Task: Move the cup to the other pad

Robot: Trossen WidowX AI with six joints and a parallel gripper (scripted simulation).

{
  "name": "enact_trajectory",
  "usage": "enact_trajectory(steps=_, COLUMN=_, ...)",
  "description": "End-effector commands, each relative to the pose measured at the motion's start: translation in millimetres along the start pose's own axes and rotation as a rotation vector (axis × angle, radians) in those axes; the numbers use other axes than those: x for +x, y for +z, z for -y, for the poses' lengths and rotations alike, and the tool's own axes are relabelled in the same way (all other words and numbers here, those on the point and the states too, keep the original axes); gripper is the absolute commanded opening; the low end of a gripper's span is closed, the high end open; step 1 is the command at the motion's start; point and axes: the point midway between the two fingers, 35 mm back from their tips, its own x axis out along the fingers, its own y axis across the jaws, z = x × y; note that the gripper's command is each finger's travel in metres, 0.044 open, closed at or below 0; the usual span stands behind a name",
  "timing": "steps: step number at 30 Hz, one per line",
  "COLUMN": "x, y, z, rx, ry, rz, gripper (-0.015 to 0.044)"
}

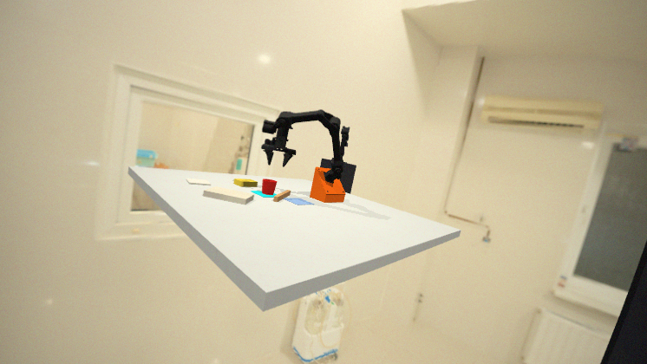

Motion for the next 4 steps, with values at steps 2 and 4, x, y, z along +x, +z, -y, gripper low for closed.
enact_trajectory(steps=2, x=0.8, y=-0.2, z=0.2, rx=0.001, ry=-0.001, rz=-0.001, gripper=0.0440)
enact_trajectory(steps=4, x=0.8, y=-0.2, z=0.2, rx=0.001, ry=-0.001, rz=-0.001, gripper=0.0440)
